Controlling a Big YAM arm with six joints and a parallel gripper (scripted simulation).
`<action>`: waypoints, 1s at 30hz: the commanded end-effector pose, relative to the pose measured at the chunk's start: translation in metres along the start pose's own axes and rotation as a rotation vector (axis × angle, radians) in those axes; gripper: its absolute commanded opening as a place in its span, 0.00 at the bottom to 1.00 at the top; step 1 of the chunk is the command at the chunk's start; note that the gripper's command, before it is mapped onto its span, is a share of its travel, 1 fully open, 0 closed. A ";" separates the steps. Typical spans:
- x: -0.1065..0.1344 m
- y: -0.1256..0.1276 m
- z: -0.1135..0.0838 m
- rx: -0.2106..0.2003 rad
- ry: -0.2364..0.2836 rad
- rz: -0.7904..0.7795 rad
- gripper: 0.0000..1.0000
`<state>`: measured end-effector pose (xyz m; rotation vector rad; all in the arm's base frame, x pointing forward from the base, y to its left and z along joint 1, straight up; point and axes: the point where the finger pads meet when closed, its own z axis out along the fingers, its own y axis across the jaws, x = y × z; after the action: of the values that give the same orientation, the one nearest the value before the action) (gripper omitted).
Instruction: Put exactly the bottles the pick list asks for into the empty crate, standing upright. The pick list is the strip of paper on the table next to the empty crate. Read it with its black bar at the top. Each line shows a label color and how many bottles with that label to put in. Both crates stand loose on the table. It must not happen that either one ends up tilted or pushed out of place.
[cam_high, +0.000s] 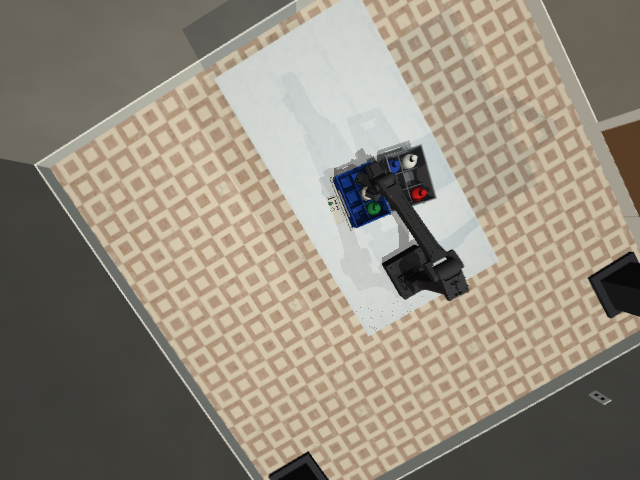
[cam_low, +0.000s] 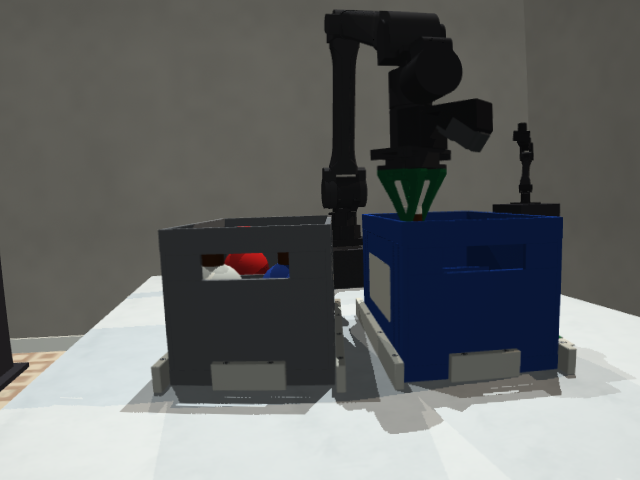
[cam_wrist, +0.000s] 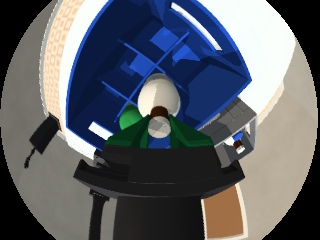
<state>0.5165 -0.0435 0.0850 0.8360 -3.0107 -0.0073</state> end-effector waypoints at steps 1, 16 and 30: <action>-0.026 -0.012 -0.041 0.060 -0.085 0.004 0.00; -0.024 -0.011 -0.022 0.050 -0.071 0.005 0.00; -0.025 -0.012 -0.022 0.057 -0.082 0.005 0.00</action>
<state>0.5194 -0.0437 0.0747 0.8373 -3.0160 -0.0041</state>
